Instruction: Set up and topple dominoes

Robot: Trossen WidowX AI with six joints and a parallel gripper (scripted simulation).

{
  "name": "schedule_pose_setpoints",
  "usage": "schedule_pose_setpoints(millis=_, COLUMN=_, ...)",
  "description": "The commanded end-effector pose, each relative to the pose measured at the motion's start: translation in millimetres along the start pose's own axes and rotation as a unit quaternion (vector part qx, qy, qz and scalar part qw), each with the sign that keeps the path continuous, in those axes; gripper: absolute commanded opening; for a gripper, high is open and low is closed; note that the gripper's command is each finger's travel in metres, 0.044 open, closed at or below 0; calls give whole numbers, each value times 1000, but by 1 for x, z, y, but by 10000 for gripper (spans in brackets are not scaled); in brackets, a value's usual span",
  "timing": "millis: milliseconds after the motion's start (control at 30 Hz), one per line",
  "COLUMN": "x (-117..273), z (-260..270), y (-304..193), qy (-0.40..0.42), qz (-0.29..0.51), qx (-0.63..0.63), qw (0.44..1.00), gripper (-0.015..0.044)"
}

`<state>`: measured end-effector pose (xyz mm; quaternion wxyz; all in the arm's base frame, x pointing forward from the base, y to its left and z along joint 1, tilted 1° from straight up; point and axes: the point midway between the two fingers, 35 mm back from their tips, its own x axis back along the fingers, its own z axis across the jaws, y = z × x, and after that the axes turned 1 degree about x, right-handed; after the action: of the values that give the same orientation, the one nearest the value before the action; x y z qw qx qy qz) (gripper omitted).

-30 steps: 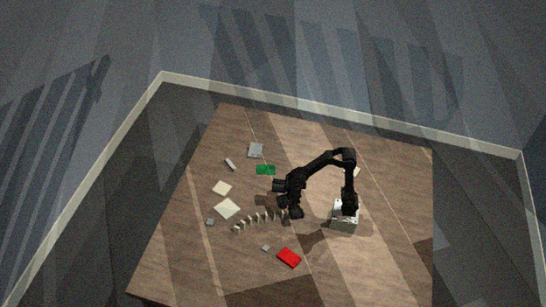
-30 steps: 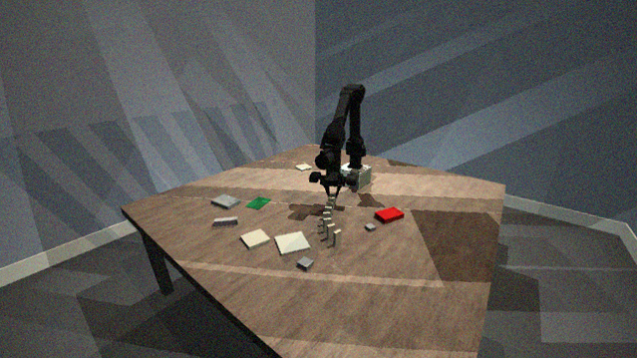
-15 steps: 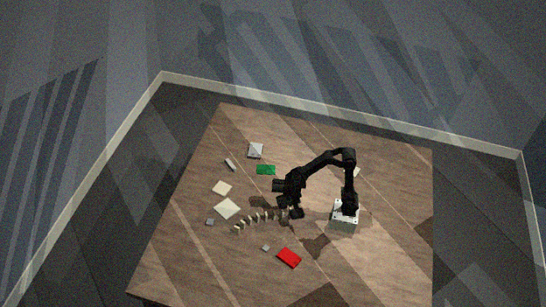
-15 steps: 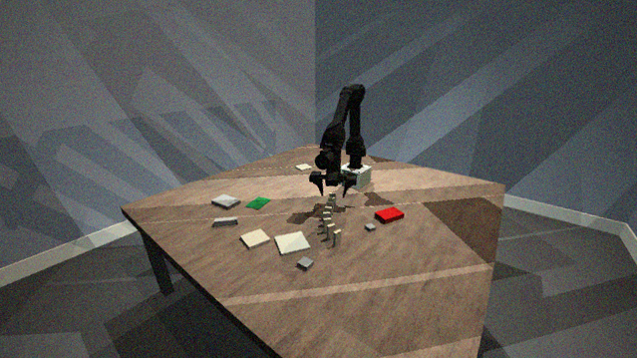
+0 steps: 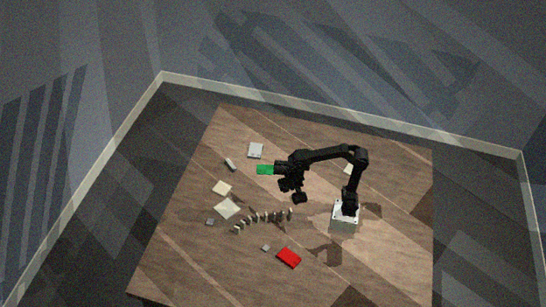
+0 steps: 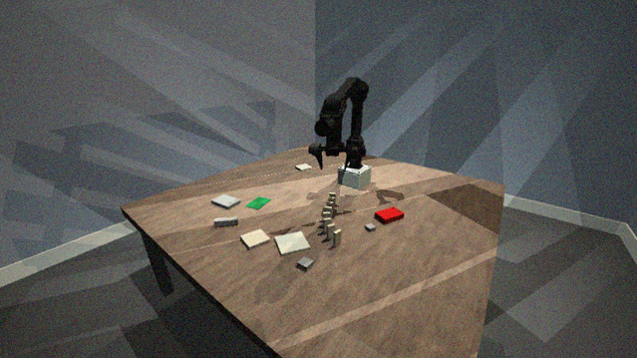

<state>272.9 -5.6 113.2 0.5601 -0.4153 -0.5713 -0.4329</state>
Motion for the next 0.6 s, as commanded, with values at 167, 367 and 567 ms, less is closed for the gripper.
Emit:
schedule_pose_setpoints(millis=167, x=-10, z=0, y=-11, qy=0, qz=-1, qx=-216, qw=976, gripper=282)
schedule_pose_setpoints(millis=367, x=-34, z=0, y=-25, qy=0, qz=-1, qx=-492, qw=871, gripper=125)
schedule_pose_setpoints(millis=567, x=-54, z=1, y=-39, qy=0, qz=-1, qx=-700, qw=715, gripper=0)
